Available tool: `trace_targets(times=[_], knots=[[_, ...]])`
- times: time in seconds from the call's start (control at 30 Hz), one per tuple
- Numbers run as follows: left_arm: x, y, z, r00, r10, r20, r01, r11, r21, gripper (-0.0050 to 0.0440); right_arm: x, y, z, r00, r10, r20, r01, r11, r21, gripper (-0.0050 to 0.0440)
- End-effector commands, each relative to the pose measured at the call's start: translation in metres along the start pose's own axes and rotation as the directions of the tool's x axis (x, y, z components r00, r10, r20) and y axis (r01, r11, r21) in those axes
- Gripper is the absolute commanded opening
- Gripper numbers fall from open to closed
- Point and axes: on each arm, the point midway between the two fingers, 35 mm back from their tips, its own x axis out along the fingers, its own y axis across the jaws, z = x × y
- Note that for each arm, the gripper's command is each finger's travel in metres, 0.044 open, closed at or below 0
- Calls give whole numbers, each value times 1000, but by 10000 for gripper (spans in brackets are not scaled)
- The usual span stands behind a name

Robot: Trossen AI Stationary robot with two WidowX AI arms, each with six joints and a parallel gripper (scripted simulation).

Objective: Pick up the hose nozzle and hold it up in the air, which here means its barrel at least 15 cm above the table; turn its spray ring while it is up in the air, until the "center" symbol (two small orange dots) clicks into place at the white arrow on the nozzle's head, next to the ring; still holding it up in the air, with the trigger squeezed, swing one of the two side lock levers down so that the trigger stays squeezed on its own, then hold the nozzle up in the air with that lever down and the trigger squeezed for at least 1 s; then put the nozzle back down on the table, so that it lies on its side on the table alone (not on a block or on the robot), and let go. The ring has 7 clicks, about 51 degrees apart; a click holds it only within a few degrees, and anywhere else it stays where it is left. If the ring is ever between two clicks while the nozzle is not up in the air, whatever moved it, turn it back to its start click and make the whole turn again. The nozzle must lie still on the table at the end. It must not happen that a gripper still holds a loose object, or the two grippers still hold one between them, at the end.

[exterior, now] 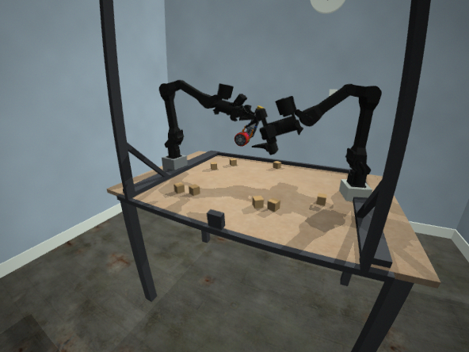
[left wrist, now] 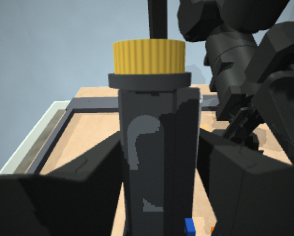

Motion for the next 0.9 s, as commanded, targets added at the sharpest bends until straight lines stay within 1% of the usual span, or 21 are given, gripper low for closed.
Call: trace_targets(times=[0.0,0.7,0.8,0.83,0.87], knots=[[-3,0,16,999,3,41,-3,1000,-1,165,7,-12,0,1000,-27,4,27,1000,3,415],[-3,0,16,999,3,41,-3,1000,-1,165,38,-13,0,1000,-26,4,26,1000,1,415],[-3,0,16,999,3,41,-3,1000,-1,165,38,-13,0,1000,-26,4,26,1000,1,415],[-3,0,16,999,3,41,-3,1000,-1,165,37,-13,0,1000,-27,4,27,1000,1,0],[-3,0,16,999,3,41,-3,1000,-1,165,37,-13,0,1000,-27,4,27,1000,1,0]])
